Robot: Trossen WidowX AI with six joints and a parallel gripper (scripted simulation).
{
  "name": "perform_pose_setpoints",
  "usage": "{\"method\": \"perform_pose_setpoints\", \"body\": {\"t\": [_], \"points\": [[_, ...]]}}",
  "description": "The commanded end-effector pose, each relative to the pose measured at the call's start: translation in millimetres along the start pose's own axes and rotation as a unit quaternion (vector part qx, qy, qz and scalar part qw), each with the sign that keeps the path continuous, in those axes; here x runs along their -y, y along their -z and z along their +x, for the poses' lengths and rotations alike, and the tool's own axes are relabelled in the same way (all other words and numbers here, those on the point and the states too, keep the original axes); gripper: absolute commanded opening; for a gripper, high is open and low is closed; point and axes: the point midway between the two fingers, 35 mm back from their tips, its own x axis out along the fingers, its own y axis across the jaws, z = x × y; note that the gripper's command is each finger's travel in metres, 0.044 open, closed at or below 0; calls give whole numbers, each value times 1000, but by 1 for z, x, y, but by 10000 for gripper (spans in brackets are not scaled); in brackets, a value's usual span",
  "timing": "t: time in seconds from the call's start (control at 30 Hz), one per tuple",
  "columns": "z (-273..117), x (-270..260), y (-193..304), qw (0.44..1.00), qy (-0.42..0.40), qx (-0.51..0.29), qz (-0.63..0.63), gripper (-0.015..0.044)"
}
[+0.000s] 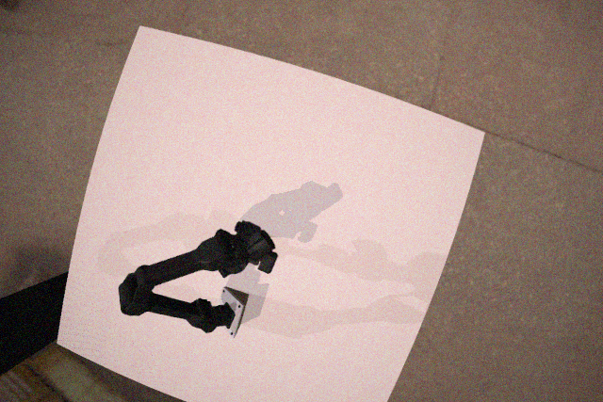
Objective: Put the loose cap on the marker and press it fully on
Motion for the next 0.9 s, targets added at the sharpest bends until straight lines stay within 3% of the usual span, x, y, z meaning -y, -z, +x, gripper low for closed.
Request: {"method": "perform_pose_setpoints", "body": {"t": [0.0, 0.03, 0.6, 0.7, 0.87], "points": [[1, 0, 0, 1000, -2, 1, 2, 0], [1, 0, 0, 1000, -2, 1, 2, 0], [0, 0, 0, 1000, 0, 0, 0, 440], [-8, 0, -1, 1000, 1, 0, 0, 440], [-67, 1, -1, 1000, 1, 0, 1, 440]]}}
